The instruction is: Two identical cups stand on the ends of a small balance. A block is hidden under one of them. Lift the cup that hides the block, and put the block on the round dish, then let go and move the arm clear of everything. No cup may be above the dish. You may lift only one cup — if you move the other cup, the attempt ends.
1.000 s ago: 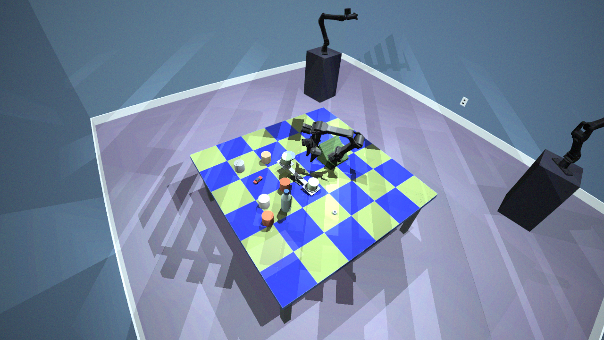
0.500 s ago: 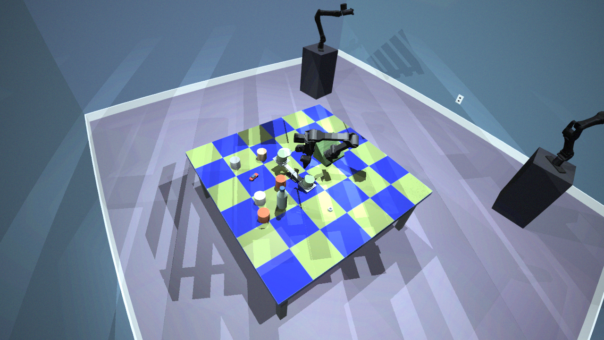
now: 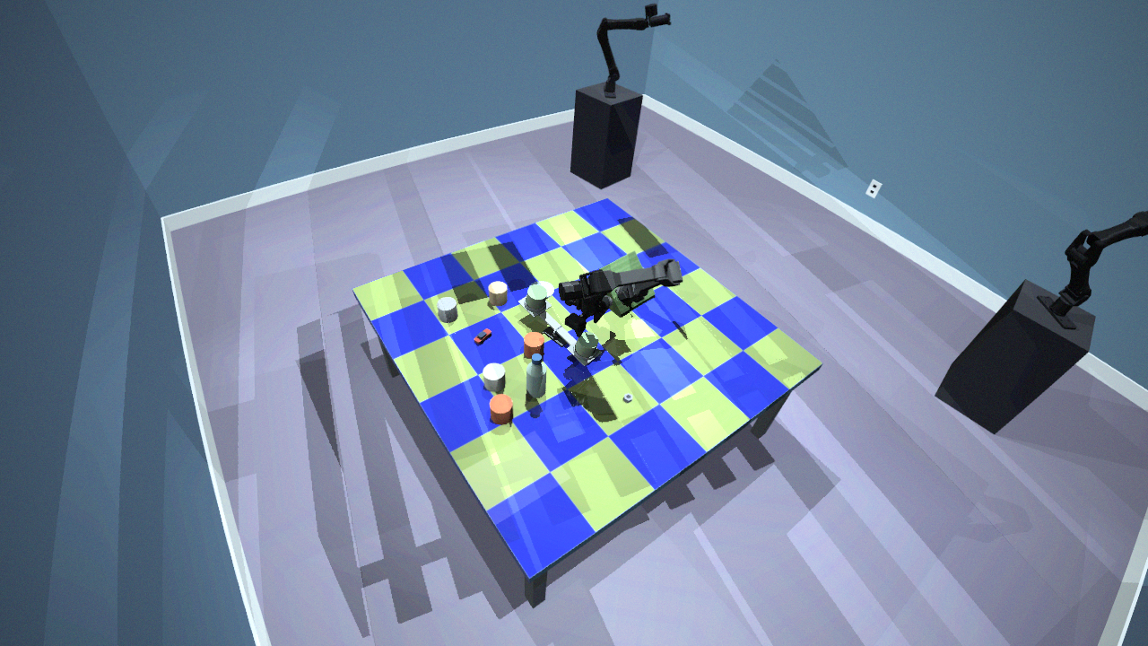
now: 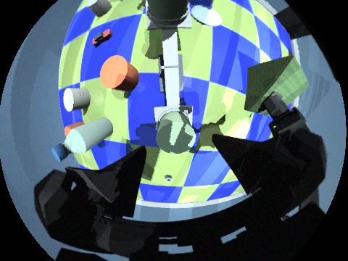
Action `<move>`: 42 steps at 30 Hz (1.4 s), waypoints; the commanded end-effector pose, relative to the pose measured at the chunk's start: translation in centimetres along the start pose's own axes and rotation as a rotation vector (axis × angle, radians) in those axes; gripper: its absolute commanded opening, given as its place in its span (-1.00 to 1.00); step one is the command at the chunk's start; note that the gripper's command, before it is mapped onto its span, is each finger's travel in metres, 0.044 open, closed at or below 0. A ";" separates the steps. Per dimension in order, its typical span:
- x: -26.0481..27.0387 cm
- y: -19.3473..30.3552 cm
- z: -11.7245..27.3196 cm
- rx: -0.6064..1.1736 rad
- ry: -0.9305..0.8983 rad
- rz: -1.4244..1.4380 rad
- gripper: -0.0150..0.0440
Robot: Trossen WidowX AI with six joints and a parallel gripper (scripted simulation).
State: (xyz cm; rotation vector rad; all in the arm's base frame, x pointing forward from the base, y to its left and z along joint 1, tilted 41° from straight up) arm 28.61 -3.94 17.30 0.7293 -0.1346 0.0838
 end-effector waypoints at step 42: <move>0.5 0.9 -6.4 -0.017 0.030 -0.093 1.00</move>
Point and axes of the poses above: the point midway between the two fingers, 35 mm back from their tips, its own z axis back along the fingers, its own x axis across the jaws, y = z × x, the point moved 4 cm from there along z, back along the fingers, and after that the axes turned 1 degree about -z, right-handed, at the moved point
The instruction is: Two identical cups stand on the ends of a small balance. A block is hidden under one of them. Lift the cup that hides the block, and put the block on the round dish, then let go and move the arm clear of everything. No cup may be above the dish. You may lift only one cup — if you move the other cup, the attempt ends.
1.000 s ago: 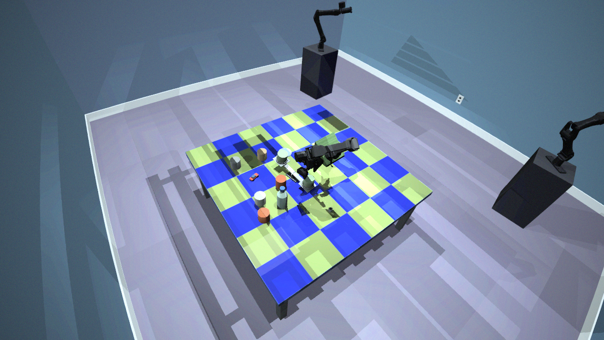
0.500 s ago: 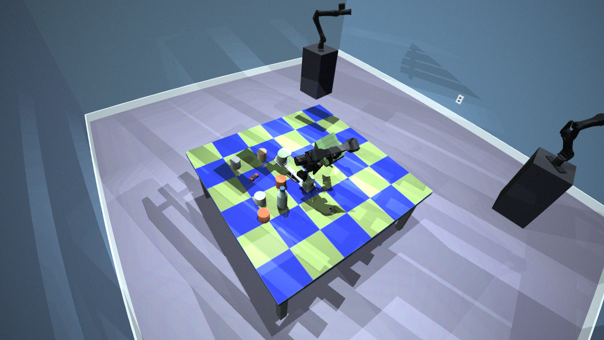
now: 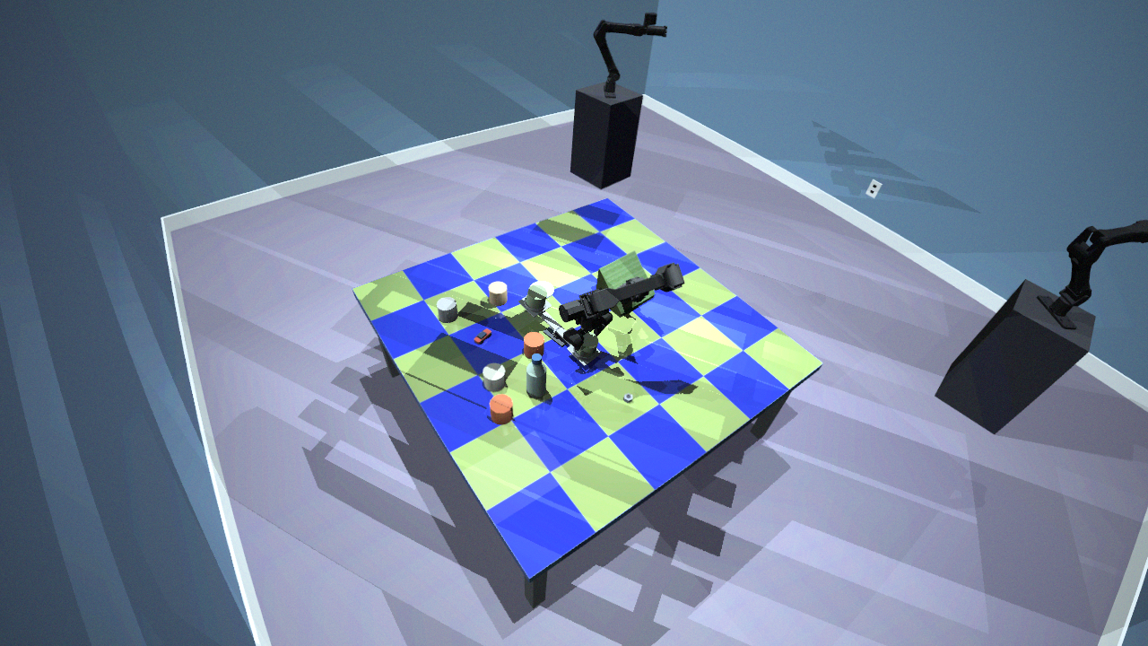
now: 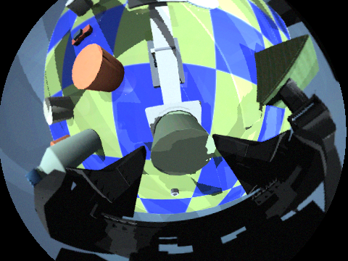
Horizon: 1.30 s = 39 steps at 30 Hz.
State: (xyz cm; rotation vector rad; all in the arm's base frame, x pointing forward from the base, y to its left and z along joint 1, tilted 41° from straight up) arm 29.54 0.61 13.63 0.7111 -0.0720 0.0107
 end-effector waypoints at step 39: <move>0.1 0.0 -1.0 0.004 -0.010 -0.016 -0.49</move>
Point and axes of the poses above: the point midway between the two fingers, 35 mm back from their tips, its own z axis back along the fingers, its own x axis across the jaws, y = z × x, the point moved 4 cm from there along z, back along the fingers, and after that the axes turned 1 degree about -z, right-handed, at the moved point
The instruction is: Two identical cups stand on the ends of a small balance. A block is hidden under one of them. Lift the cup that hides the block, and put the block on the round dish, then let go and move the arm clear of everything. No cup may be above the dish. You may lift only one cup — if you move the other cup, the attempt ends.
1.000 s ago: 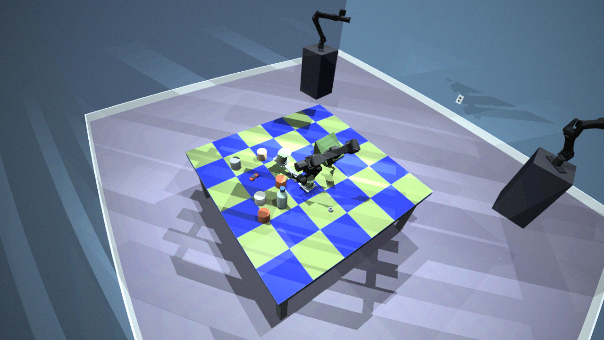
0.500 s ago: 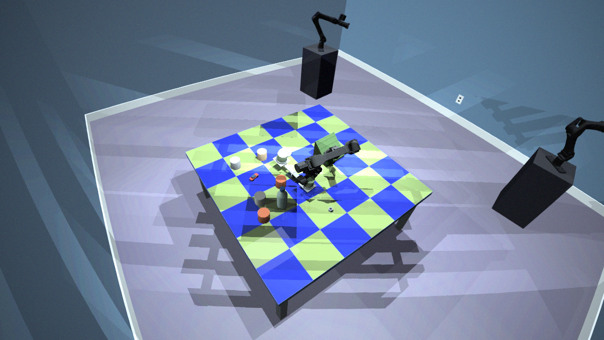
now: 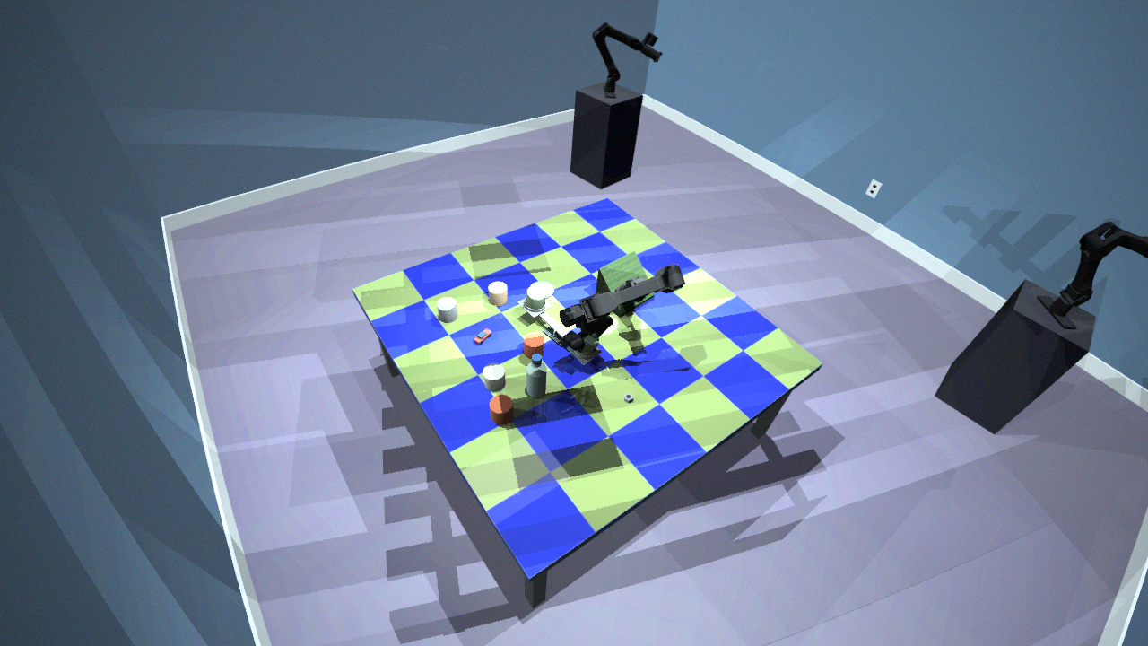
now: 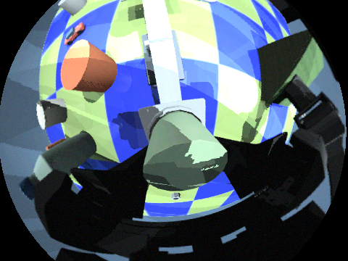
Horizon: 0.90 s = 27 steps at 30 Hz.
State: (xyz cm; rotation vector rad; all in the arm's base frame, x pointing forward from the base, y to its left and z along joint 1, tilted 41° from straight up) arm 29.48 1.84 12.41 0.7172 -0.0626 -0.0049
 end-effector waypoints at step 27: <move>0.6 -0.2 4.2 -0.008 -0.030 -0.026 -0.49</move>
Point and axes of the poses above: the point midway between the two fingers, 35 mm back from their tips, its own z axis back along the fingers, its own x axis across the jaws, y = z × x, the point moved 4 cm from there along z, back along the fingers, and after that the axes turned 1 degree about -z, right-handed, at the moved point
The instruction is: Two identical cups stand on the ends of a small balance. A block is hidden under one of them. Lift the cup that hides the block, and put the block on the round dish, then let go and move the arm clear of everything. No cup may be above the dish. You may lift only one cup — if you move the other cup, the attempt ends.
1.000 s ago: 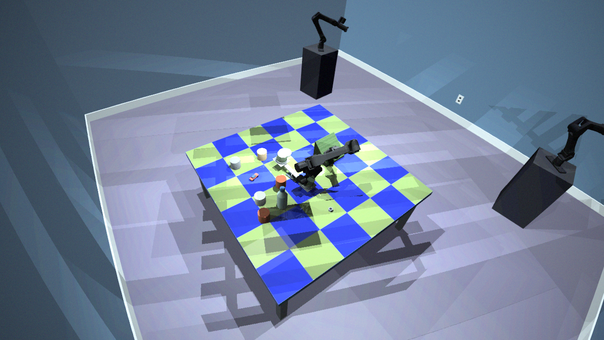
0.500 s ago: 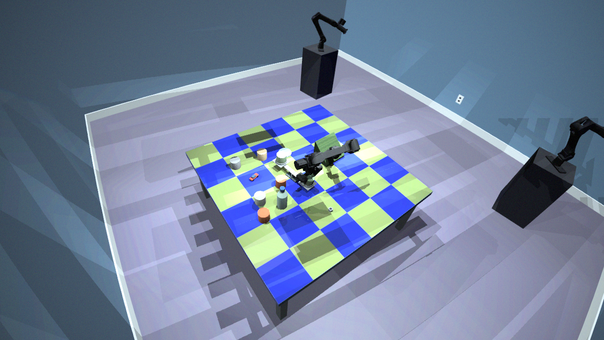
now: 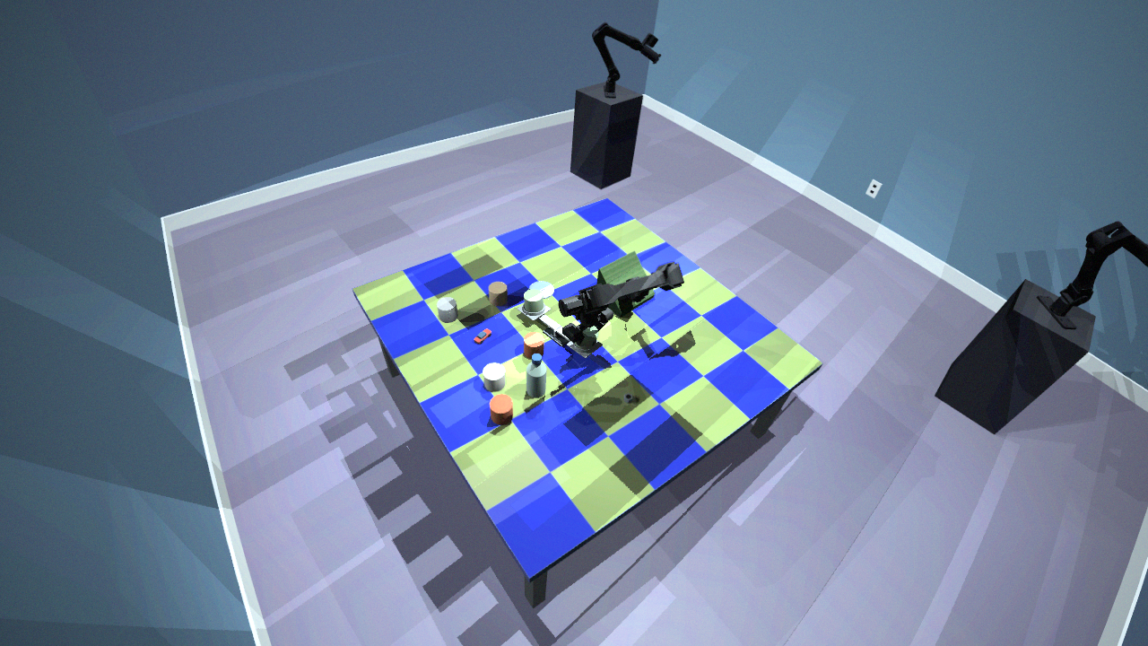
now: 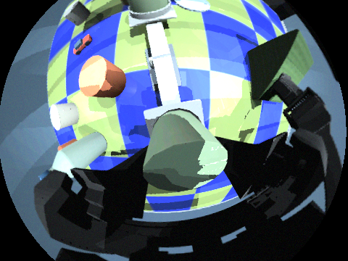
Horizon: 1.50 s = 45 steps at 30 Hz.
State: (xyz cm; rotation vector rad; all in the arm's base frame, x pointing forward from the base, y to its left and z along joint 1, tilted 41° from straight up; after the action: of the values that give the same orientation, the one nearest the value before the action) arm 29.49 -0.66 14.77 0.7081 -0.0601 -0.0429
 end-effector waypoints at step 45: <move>-0.1 0.1 6.7 -0.003 -0.046 -0.037 -0.49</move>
State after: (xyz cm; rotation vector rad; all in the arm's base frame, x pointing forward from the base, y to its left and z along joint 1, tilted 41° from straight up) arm 29.00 -4.39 19.41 0.7102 -0.0805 -0.0920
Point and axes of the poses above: the point midway between the two fingers, 35 mm back from their tips, its own z axis back along the fingers, its own x axis across the jaws, y = z × x, the point moved 4 cm from there along z, back along the fingers, and after that the axes turned 1 degree about -z, right-handed, at the moved point
